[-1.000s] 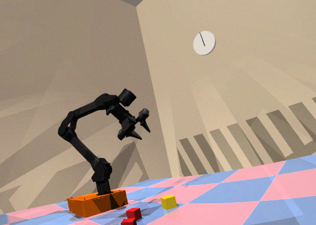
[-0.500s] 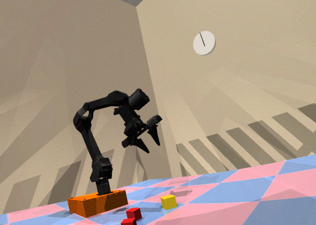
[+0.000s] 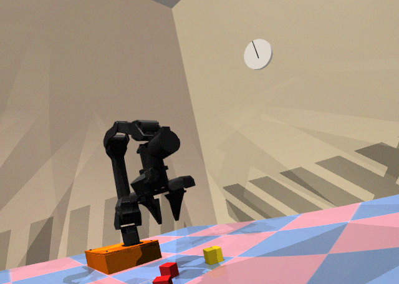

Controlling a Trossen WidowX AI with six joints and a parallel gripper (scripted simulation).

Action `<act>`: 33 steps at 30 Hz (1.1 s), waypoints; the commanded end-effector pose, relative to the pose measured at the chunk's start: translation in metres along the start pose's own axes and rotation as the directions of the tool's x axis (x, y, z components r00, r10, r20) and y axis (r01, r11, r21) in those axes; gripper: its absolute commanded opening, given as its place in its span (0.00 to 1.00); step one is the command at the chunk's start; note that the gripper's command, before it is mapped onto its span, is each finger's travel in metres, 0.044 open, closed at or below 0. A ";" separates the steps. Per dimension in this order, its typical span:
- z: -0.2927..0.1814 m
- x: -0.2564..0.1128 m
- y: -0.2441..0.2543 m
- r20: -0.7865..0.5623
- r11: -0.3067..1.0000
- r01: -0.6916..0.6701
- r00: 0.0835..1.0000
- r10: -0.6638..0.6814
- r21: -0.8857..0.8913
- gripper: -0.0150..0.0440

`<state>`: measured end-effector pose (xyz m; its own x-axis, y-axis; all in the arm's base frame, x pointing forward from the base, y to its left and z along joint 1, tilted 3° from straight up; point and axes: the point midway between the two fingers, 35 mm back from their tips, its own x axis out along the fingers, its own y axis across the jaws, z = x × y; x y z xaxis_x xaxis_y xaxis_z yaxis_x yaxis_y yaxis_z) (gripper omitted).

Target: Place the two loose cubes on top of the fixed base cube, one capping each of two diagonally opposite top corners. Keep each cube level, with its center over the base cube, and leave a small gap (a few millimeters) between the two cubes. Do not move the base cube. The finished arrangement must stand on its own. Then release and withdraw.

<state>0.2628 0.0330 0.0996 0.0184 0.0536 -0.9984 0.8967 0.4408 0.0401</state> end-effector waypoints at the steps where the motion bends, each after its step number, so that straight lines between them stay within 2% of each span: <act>1: 0.024 0.012 -0.011 0.020 0.997 0.072 0.997 -0.072 0.001 0.70; 6: 0.024 0.018 -0.011 0.020 0.997 0.072 0.997 -0.072 0.001 0.70; 13: 0.025 0.073 -0.015 0.020 0.997 0.073 0.997 -0.073 0.001 0.70; 33: 0.026 0.100 -0.017 0.020 0.997 0.073 0.997 -0.073 0.001 0.70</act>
<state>0.2645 0.0088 0.0061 -0.0221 0.0094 -0.9997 0.8981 0.4395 -0.0157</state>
